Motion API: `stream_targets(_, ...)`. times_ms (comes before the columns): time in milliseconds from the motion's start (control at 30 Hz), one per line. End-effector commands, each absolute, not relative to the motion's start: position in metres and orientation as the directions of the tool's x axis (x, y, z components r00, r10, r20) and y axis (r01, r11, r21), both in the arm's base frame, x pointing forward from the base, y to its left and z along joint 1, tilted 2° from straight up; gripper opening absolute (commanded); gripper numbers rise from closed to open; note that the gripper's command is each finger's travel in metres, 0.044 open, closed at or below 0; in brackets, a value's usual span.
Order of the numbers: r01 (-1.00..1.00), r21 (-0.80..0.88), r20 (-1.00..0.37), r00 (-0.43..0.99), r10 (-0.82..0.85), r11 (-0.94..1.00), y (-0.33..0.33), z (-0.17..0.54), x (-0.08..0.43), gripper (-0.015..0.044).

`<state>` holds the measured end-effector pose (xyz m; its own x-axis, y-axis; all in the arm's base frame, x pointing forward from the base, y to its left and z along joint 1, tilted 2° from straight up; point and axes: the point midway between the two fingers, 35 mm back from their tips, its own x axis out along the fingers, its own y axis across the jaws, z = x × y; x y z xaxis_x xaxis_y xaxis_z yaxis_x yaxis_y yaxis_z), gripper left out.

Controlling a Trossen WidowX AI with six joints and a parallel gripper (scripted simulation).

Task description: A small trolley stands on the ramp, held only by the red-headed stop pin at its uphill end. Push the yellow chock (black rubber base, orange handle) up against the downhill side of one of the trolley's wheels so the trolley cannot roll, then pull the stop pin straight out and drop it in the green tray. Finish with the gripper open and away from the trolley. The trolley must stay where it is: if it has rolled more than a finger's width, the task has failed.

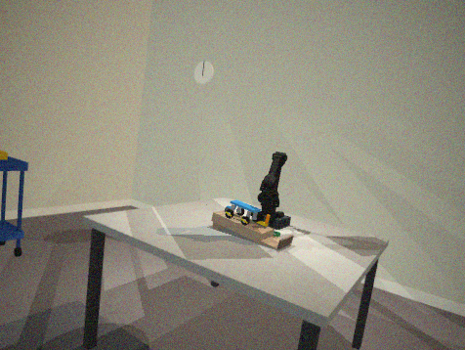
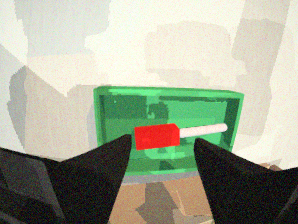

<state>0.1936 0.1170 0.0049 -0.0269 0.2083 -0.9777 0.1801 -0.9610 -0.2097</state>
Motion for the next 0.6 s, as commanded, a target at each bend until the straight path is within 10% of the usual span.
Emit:
stream_targets(0,0.180,-0.210,-0.978,-0.026,0.209,-0.961,0.117,0.005,0.194,0.0295)
stream_targets(433,0.185,-0.214,-0.977,-0.029,0.212,-0.959,0.115,0.029,0.192,0.0340)
stream_targets(567,0.185,-0.214,-0.977,-0.029,0.212,-0.959,0.114,0.038,0.192,0.0440)
